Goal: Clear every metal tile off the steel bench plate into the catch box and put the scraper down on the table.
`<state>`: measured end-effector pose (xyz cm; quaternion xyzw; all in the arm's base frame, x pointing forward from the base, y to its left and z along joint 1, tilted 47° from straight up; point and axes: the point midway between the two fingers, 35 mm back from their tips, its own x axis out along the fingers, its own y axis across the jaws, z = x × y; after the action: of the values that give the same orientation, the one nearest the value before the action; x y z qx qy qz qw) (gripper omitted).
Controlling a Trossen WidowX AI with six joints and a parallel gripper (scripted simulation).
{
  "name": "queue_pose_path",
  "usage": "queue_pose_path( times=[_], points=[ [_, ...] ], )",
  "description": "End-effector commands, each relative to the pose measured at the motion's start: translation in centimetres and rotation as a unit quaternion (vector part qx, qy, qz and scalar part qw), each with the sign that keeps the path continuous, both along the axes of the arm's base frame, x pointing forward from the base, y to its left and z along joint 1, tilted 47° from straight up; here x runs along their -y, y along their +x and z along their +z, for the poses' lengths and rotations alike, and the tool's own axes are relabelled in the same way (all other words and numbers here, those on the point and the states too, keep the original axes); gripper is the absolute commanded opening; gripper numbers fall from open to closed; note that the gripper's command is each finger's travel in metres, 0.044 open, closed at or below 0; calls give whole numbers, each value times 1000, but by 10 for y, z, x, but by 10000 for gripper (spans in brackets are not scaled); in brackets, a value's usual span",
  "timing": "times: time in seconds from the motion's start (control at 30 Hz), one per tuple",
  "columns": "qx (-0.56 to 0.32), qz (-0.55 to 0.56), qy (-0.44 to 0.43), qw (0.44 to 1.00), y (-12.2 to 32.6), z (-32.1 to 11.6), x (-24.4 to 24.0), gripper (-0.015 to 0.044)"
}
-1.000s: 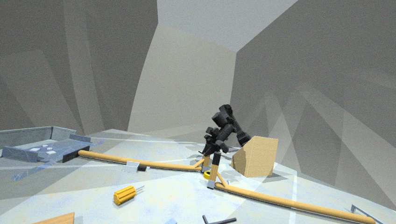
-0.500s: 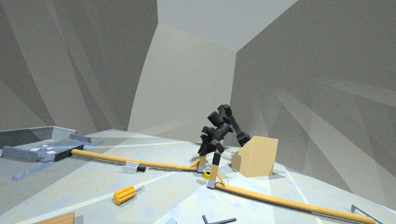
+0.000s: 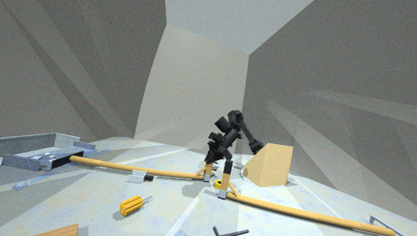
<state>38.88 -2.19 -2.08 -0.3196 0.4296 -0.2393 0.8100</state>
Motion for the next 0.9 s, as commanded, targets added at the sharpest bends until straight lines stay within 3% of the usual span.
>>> queue_pose_path(
  times=[0.0,0.87],
  points=[
    [5,2,2,1000,11,2,-1,0],
    [6,2,2,1000,51,1,2,0]
  ],
)
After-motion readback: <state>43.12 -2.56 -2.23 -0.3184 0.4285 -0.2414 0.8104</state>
